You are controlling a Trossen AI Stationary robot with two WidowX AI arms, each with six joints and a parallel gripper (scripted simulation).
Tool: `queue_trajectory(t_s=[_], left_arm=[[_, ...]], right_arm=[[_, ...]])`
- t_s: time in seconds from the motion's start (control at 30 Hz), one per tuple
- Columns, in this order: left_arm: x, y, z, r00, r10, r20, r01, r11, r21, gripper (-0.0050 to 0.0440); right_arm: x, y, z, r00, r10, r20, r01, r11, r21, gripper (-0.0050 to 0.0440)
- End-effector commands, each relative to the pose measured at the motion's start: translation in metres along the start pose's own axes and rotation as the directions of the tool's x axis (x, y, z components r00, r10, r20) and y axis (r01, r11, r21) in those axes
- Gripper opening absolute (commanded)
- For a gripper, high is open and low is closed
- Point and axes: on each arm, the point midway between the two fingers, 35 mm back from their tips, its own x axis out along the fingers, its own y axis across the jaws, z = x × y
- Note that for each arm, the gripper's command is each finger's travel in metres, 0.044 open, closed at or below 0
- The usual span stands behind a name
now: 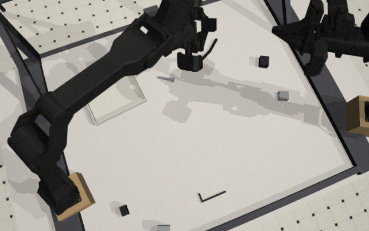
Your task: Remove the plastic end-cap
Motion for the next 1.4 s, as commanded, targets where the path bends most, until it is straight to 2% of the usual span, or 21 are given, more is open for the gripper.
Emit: queue_trajectory(t_s=[0.0, 0.13, 0.2, 0.3, 0.63, 0.83, 1.27, 1.37], left_arm=[[-0.028, 0.015, 0.013, 0.996, 0.054, 0.069, -0.046, 0.992, -0.116, 0.0000], [-0.053, 0.025, 0.018, 0.987, 0.101, 0.123, -0.069, 0.969, -0.239, 0.0000], [-0.053, 0.025, 0.018, 0.987, 0.101, 0.123, -0.069, 0.969, -0.239, 0.0000], [-0.070, 0.032, 0.021, 0.978, 0.133, 0.161, -0.075, 0.943, -0.324, 0.0000], [-0.070, 0.032, 0.020, 0.979, 0.133, 0.157, -0.077, 0.944, -0.320, 0.0000], [-0.070, 0.032, 0.020, 0.979, 0.133, 0.157, -0.077, 0.944, -0.320, 0.0000], [-0.070, 0.032, 0.020, 0.979, 0.133, 0.157, -0.077, 0.944, -0.320, 0.0000], [-0.070, 0.032, 0.020, 0.979, 0.133, 0.157, -0.077, 0.944, -0.320, 0.0000]], right_arm=[[-0.011, -0.012, -0.007, 0.999, -0.034, -0.020, 0.034, 0.999, 0.002, 0.0000], [-0.011, -0.012, -0.007, 0.999, -0.034, -0.020, 0.034, 0.999, 0.002, 0.0000], [-0.011, -0.012, -0.007, 0.999, -0.034, -0.020, 0.034, 0.999, 0.002, 0.0000], [-0.011, -0.012, -0.007, 0.999, -0.034, -0.020, 0.034, 0.999, 0.002, 0.0000], [-0.011, -0.012, -0.007, 0.999, -0.034, -0.020, 0.034, 0.999, 0.002, 0.0000], [-0.008, -0.003, 0.015, 1.000, 0.006, 0.025, -0.006, 1.000, -0.018, 0.0000], [-0.012, 0.029, 0.100, 0.971, 0.158, 0.177, -0.134, 0.981, -0.138, 0.0000], [-0.012, 0.032, 0.106, 0.967, 0.170, 0.188, -0.144, 0.978, -0.149, 0.0000]])
